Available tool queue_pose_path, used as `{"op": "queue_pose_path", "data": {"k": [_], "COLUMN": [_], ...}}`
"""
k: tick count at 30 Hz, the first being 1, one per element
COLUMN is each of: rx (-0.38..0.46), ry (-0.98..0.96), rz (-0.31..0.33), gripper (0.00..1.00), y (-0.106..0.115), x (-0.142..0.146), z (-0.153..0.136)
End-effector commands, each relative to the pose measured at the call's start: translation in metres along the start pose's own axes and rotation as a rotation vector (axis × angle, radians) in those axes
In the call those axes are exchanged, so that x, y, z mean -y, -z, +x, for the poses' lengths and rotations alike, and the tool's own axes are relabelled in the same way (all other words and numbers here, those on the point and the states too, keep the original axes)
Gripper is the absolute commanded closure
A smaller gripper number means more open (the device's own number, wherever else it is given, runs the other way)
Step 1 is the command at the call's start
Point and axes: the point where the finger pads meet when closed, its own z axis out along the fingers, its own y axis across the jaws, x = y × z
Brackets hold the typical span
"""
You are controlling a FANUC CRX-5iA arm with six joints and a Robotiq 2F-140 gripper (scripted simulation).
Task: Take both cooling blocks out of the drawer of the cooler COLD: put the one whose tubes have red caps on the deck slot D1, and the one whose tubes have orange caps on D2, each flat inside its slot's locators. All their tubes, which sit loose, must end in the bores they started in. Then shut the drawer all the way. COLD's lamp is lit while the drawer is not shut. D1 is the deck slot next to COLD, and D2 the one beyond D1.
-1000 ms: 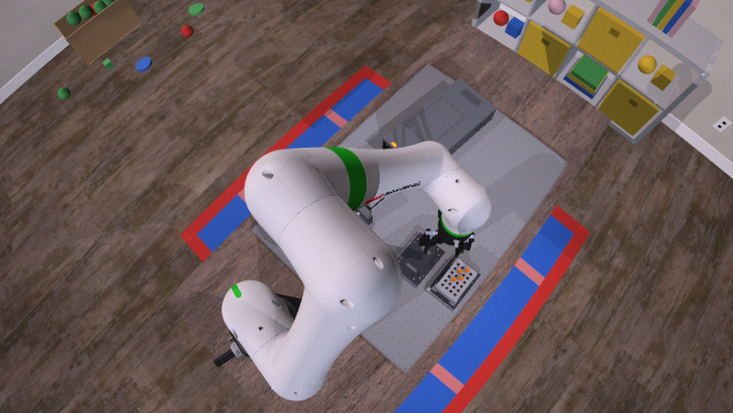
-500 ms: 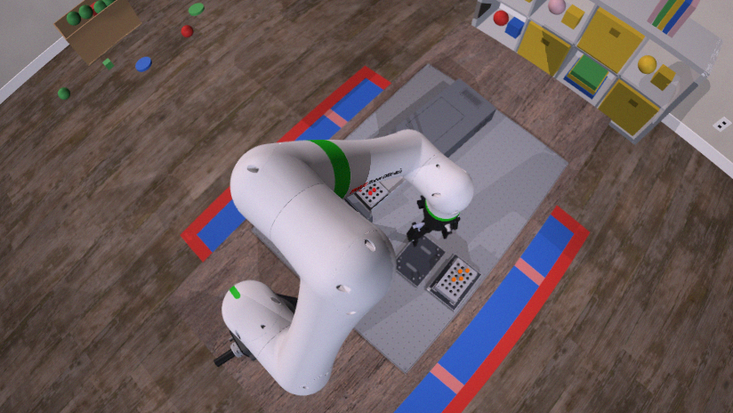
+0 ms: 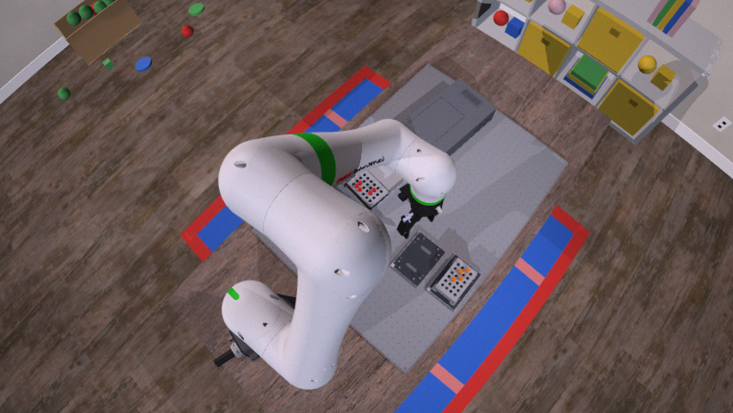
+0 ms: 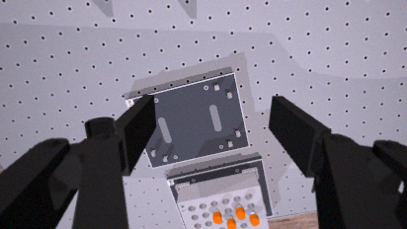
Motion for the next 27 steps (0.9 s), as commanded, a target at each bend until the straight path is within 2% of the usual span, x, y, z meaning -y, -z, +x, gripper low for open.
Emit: {"op": "queue_pose_path", "data": {"k": [1, 4, 27], "rx": [-0.002, -0.002, -0.002], "ry": [0.082, 0.138, 0.138], "rz": [-0.001, -0.001, -0.001], "gripper": [0.34, 0.34, 0.34], "y": [0.001, 0.001, 0.001], "x": [0.001, 0.003, 0.013], "z": [0.012, 0.024, 0.108]}}
